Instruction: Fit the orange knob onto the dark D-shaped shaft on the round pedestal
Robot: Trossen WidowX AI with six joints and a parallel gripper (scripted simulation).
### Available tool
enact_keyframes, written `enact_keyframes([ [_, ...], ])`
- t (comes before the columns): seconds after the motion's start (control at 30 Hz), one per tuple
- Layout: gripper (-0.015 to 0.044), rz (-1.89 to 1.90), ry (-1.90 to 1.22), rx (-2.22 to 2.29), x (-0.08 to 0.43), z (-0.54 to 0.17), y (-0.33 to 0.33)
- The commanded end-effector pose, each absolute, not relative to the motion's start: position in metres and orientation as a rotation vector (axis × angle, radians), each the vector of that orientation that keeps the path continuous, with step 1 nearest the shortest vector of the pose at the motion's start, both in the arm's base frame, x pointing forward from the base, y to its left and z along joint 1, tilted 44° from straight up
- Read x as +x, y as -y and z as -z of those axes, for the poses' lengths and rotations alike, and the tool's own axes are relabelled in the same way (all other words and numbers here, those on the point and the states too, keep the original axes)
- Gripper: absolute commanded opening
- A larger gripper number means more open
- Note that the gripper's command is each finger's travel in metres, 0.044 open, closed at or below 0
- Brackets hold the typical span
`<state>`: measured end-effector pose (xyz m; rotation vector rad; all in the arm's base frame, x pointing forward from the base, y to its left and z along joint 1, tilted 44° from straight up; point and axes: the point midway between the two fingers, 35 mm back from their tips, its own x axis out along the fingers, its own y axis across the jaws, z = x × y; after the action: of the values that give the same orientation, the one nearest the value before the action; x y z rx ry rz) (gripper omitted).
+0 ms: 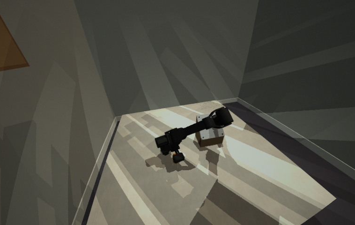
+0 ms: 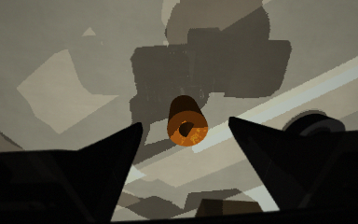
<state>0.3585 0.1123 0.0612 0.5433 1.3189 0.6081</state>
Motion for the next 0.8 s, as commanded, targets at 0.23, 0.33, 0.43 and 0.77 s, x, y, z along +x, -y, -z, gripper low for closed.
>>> enact_keyframes([
  [0.23,0.044,-0.6,-1.327,0.547,0.359,-0.045,-0.125],
  [0.33,0.044,-0.6,-1.327,0.547,0.36,-0.042,-0.128],
  [0.43,0.044,-0.601,-1.326,0.548,0.36,-0.038,-0.131],
  [0.77,0.044,-0.602,-1.326,0.55,0.361,-0.028,-0.142],
])
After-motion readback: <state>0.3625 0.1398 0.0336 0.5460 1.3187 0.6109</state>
